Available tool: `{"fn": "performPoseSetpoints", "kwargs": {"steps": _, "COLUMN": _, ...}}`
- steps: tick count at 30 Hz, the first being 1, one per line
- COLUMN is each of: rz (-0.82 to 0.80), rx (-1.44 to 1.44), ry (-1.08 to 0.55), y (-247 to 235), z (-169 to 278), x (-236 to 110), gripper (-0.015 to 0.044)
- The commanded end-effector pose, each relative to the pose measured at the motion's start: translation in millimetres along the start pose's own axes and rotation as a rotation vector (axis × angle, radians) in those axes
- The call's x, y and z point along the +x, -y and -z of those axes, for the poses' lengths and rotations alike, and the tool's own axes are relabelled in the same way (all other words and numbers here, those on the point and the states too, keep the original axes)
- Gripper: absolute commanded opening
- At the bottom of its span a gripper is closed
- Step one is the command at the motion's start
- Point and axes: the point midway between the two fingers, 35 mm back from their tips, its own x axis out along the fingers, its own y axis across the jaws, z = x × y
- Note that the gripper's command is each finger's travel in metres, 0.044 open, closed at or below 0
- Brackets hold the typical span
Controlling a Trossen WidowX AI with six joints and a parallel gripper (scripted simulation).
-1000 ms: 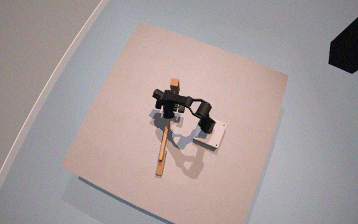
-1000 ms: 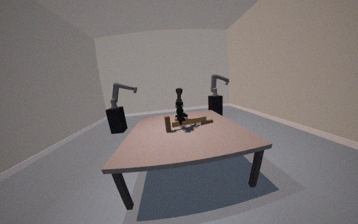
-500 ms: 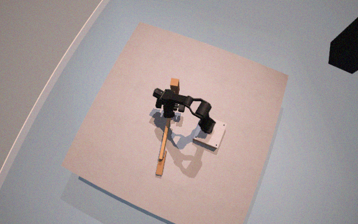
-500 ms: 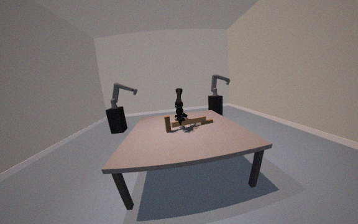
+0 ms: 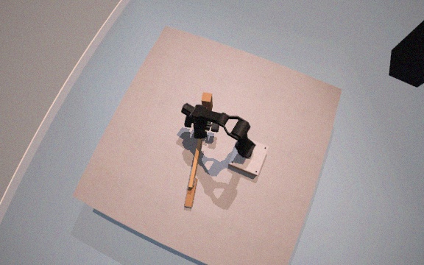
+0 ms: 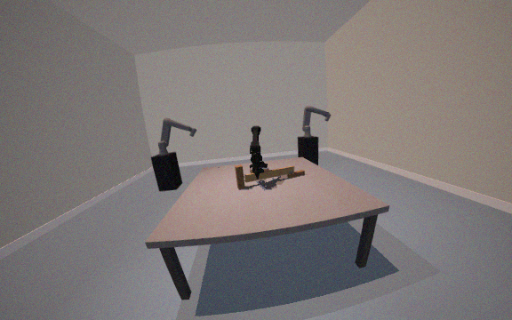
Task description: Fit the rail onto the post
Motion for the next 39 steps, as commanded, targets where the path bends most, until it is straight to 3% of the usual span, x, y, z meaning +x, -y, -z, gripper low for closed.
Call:
{"fn": "performPoseSetpoints", "kwargs": {"steps": 1, "rz": 0.005, "rx": -0.003, "ry": -0.001, "y": 2.1, "z": 2.2, "x": -1.4, "gripper": 0.0}}
{"fn": "performPoseSetpoints", "kwargs": {"steps": 39, "rz": 0.005, "rx": -0.003, "ry": -0.002, "y": 2.1, "z": 14.1, "x": -1.6, "gripper": 0.0}}
